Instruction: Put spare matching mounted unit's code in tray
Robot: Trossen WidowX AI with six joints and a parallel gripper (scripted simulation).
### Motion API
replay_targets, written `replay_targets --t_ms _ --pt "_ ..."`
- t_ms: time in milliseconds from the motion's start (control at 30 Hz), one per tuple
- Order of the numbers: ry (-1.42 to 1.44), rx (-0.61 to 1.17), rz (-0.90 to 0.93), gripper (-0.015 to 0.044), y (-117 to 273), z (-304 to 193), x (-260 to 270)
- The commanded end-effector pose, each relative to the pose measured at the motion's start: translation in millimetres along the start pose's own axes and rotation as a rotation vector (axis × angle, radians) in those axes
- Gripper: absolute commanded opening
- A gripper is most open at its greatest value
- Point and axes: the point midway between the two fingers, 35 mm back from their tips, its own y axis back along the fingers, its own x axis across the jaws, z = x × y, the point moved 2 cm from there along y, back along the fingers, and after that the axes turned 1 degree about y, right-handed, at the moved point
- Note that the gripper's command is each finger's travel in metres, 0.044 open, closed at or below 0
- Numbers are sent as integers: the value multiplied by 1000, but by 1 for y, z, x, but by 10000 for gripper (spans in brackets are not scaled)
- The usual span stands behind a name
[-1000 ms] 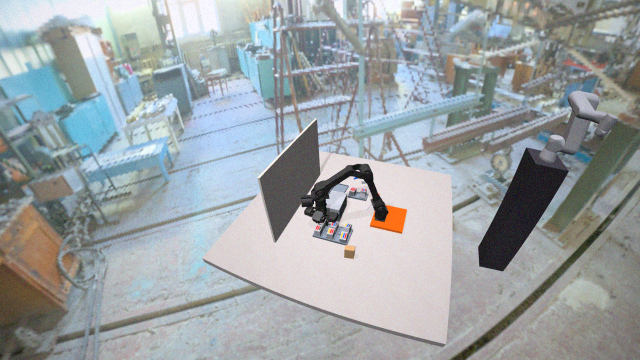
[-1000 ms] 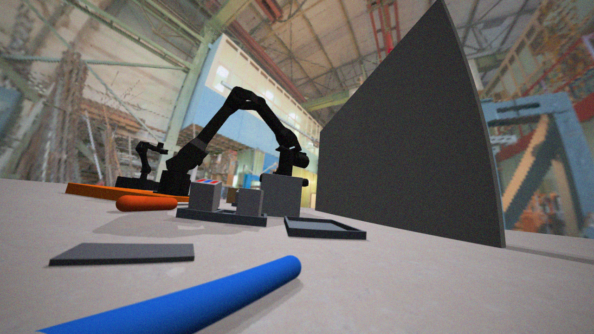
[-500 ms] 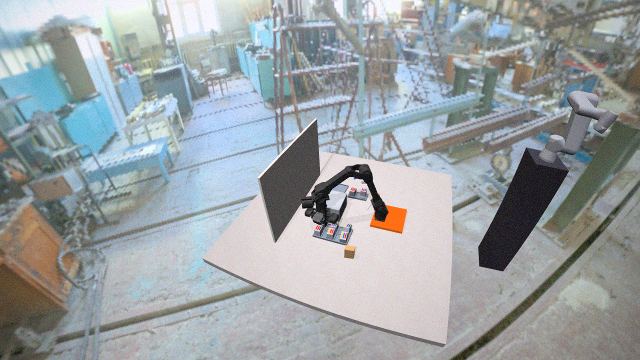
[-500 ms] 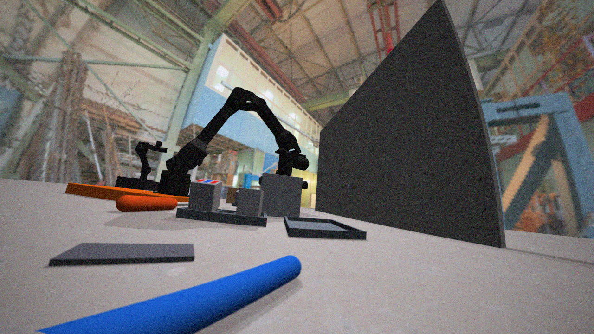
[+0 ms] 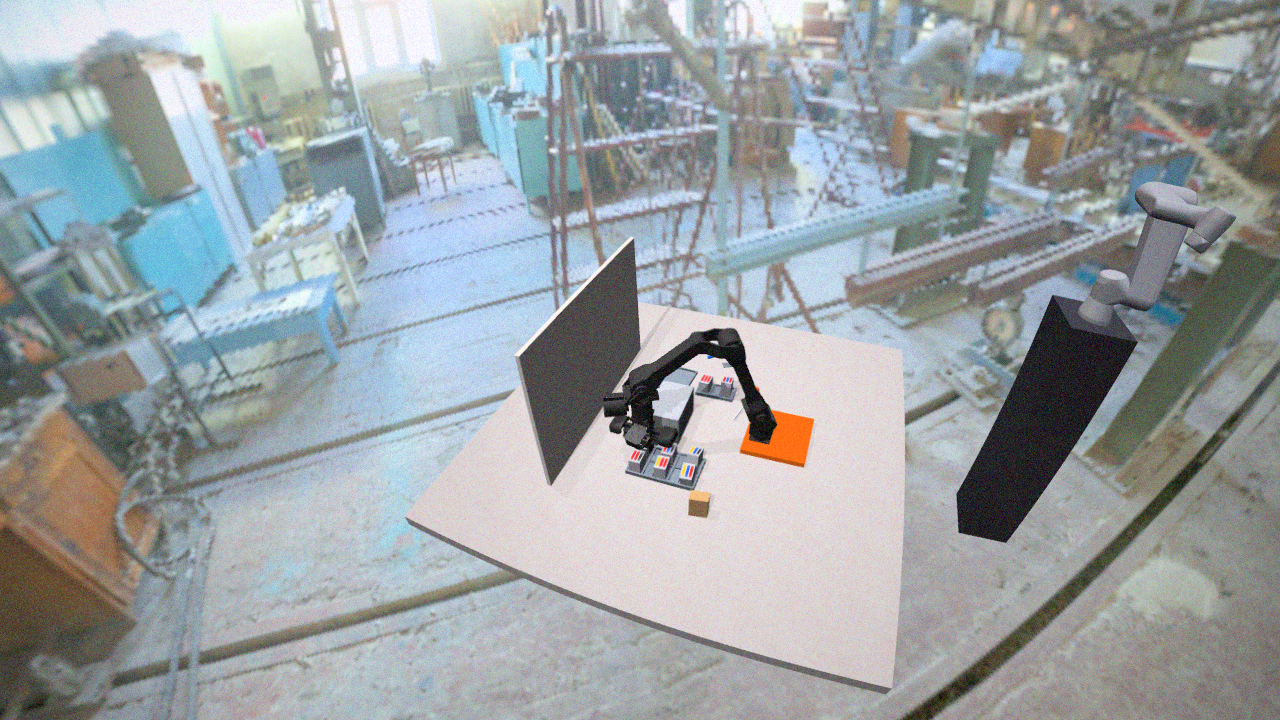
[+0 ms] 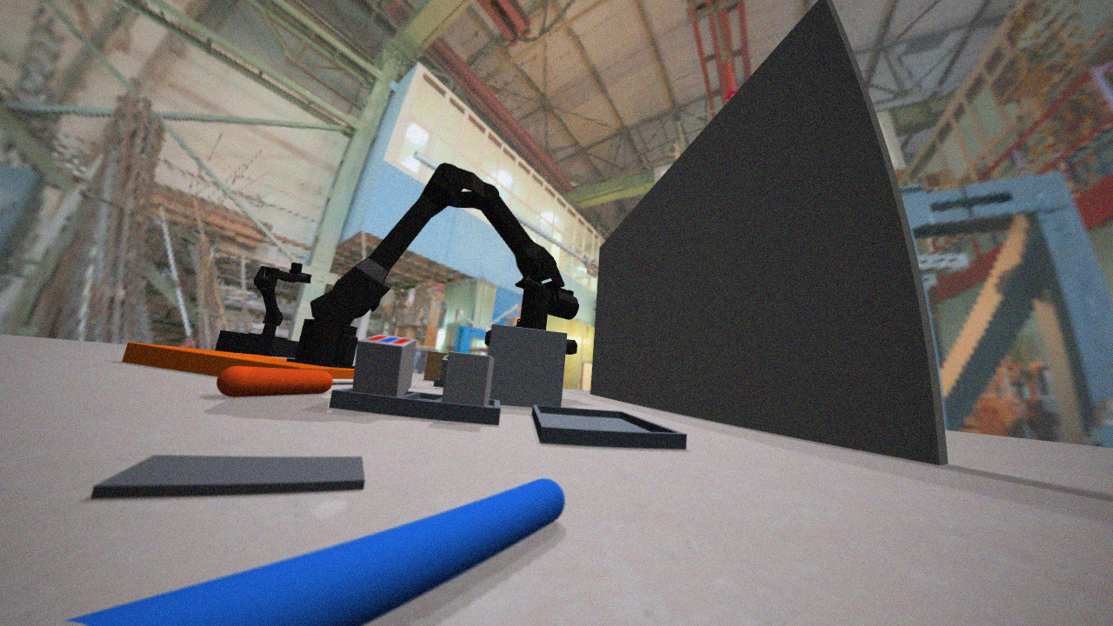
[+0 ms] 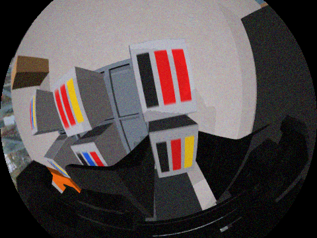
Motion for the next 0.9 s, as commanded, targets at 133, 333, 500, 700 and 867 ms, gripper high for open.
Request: replay_targets --t_ms 133,333,500,700,867 --pt "0 0 0 0 4 0 -1" --pt "-1 0 0 0 39 1 -2" --pt "-1 1 0 0 70 1 -1" --pt "-2 -4 -7 0 77 1 -1" --pt "-2 -3 -6 0 94 1 -4"
